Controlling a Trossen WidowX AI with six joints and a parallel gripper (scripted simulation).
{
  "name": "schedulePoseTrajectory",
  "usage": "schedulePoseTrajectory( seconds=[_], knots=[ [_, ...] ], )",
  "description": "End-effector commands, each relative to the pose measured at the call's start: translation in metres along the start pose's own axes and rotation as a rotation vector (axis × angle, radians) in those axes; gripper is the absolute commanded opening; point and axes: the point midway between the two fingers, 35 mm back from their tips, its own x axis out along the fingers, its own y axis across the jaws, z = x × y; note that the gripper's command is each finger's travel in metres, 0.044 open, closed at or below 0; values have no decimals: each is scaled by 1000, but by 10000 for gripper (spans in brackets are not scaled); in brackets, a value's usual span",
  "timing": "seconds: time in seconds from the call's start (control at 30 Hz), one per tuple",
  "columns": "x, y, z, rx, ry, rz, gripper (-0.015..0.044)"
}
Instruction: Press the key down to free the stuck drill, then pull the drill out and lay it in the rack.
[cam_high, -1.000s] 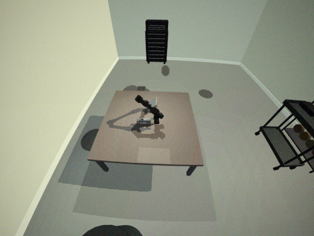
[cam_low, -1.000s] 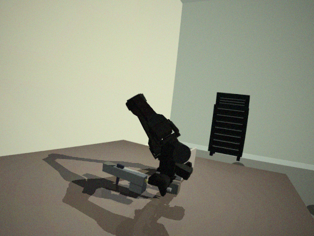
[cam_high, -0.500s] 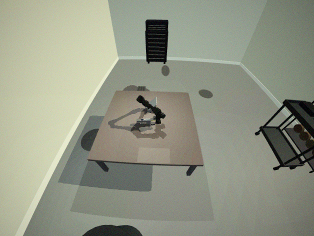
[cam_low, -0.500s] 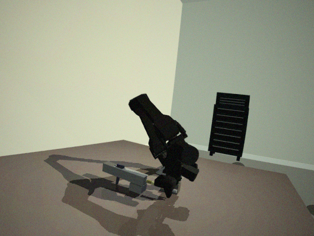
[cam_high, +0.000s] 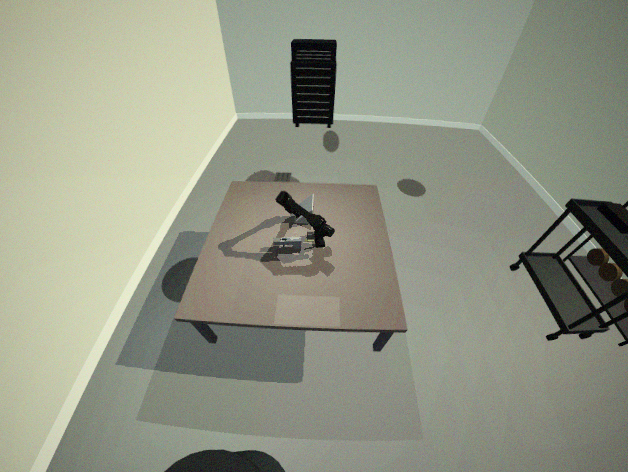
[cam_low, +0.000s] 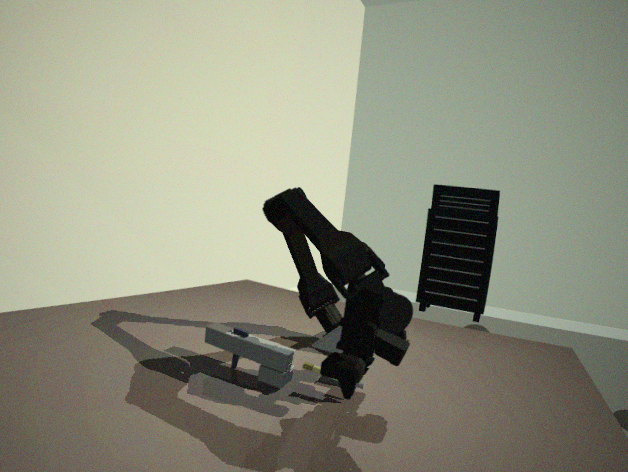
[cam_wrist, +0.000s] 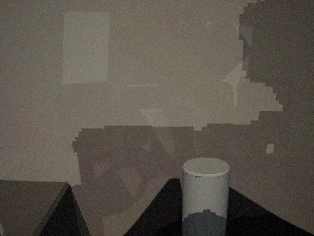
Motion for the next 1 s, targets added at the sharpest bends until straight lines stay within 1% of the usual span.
schedulePoseTrajectory(
  seconds=[0.0, 0.97],
  knots=[
    [-3, 0, 0, 3, -1, 0, 0],
    [-19, -1, -3, 3, -2, 0, 0]
  ],
)
